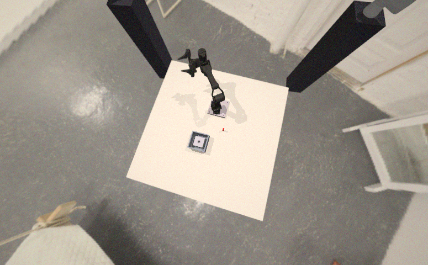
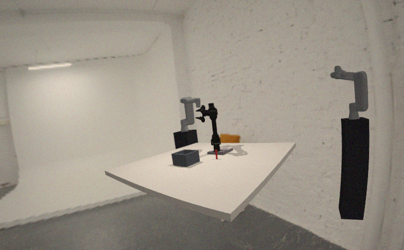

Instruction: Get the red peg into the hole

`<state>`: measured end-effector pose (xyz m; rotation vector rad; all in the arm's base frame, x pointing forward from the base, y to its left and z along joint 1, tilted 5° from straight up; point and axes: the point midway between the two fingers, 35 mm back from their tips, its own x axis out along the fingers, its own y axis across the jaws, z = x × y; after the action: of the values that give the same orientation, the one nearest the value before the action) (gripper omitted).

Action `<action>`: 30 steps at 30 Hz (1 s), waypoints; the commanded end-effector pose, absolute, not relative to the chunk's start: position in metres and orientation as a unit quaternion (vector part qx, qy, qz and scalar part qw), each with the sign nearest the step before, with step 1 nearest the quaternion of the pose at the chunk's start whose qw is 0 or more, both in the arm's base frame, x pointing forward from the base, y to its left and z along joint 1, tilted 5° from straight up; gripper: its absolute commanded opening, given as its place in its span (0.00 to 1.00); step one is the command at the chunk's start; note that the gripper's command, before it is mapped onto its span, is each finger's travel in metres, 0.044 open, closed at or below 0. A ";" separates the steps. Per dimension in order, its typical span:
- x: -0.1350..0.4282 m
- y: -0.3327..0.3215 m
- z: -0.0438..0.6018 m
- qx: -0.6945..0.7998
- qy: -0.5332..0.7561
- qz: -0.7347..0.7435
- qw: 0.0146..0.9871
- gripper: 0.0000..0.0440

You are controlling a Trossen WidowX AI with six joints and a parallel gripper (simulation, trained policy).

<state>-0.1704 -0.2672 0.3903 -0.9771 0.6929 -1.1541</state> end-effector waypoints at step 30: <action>0.078 -0.346 0.360 -0.160 0.193 -0.409 0.877 1.00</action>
<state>0.0588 -0.3491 0.3653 -0.3968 0.4055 -0.8812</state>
